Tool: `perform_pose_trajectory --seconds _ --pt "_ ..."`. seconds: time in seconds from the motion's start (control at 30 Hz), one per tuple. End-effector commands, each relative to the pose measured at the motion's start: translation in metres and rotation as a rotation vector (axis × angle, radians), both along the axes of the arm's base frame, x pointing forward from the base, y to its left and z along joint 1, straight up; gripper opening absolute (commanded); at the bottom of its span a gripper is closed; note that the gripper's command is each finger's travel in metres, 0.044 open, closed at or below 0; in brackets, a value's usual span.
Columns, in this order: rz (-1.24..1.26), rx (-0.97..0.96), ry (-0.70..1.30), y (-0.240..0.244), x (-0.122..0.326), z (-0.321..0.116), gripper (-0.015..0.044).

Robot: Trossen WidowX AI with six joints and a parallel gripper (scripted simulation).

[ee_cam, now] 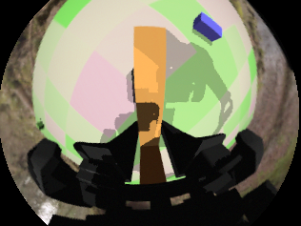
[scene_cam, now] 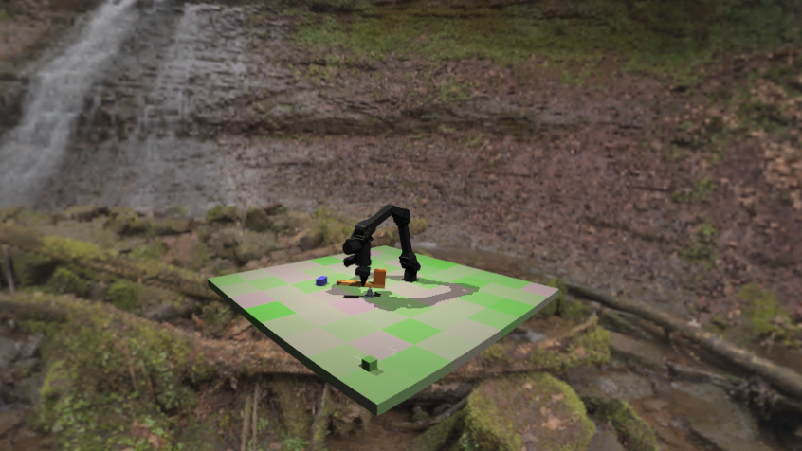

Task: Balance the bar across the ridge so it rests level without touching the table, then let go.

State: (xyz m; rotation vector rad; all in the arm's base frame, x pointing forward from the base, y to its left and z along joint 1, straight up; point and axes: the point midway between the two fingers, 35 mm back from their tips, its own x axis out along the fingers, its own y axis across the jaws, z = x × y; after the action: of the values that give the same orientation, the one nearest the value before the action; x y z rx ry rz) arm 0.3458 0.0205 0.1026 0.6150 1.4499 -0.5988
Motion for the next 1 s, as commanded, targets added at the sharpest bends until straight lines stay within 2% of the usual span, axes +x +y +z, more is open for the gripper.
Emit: perform_pose_trajectory --seconds 0.0,0.97 --pt "0.001 0.005 -0.001 0.0009 0.0003 -0.0004 0.0000" --pt "0.001 0.005 -0.001 0.0010 0.0003 -0.0029 0.0000"
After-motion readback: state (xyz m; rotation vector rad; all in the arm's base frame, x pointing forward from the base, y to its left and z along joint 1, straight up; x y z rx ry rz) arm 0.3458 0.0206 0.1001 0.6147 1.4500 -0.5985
